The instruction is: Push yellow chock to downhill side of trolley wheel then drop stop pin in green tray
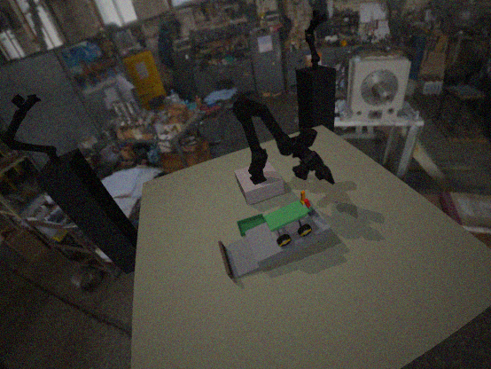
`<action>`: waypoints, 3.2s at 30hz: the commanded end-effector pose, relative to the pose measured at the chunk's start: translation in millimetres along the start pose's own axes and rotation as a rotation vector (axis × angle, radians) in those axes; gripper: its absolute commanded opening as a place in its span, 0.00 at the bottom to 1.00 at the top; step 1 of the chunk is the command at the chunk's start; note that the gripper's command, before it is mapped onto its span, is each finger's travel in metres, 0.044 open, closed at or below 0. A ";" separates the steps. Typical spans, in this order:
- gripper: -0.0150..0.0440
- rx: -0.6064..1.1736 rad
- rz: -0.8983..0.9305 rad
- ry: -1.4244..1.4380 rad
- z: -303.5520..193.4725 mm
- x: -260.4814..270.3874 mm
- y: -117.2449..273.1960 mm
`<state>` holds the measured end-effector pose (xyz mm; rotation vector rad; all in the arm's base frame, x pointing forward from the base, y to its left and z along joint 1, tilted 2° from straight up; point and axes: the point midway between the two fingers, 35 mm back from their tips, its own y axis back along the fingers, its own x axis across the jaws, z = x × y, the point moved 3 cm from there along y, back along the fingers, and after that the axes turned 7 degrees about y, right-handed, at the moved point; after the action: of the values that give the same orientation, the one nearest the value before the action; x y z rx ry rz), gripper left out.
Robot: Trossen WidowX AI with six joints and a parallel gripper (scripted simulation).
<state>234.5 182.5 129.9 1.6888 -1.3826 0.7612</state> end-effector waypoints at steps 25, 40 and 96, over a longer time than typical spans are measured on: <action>0.58 -0.200 -0.789 0.413 30.9 -26.7 -4.5; 0.58 -0.348 -1.313 0.378 49.6 0.7 53.6; 0.58 -0.349 -1.314 0.378 89.8 -75.7 34.1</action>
<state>183.4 139.5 35.2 1.6162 0.0144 0.0449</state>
